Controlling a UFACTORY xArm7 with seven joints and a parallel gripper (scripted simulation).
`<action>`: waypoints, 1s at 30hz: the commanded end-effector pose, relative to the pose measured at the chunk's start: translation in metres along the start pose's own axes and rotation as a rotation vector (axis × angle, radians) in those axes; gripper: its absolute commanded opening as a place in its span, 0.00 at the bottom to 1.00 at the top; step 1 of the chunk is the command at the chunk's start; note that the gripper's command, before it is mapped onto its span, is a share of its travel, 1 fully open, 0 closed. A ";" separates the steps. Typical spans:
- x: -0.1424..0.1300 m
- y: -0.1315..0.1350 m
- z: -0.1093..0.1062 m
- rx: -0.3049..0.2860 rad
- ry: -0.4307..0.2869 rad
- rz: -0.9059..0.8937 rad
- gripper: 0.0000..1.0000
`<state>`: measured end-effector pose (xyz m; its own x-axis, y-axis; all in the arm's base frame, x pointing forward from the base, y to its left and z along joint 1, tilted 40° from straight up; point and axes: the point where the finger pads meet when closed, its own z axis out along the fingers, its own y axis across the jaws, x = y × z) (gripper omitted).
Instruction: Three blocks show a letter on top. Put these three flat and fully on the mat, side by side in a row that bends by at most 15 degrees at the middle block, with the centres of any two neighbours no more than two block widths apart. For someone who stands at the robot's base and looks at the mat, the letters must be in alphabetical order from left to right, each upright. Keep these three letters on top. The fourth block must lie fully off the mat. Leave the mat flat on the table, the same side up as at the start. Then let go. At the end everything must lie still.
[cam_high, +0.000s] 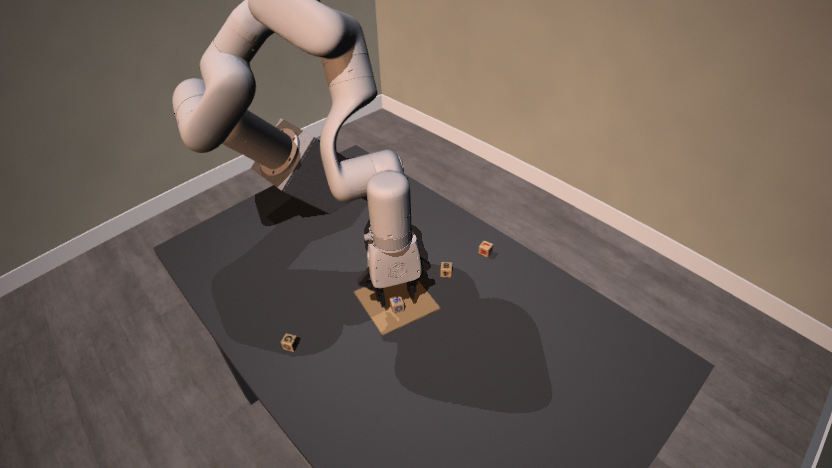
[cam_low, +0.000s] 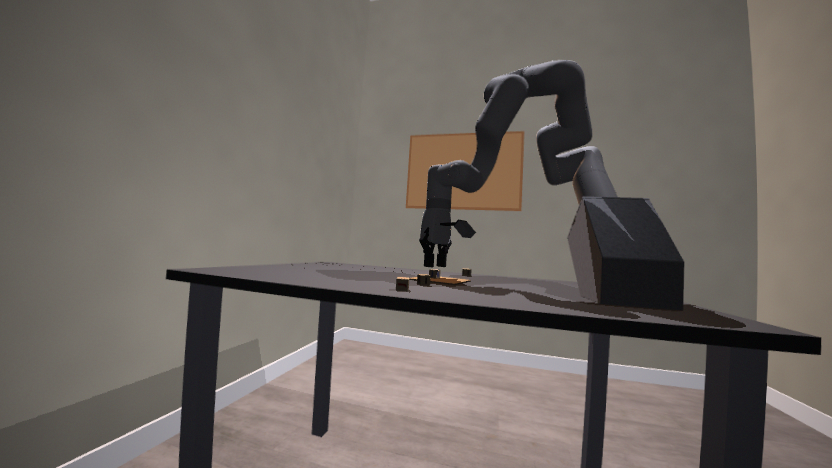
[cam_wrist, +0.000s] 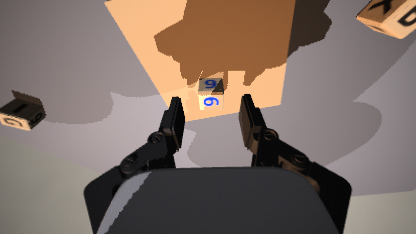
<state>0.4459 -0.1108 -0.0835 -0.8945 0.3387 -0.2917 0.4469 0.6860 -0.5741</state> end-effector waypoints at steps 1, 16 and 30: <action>-0.001 0.001 -0.001 -0.003 -0.003 0.000 0.63; -0.001 0.001 0.013 -0.003 -0.003 0.000 0.63; -0.001 0.001 0.028 -0.003 -0.003 0.000 0.63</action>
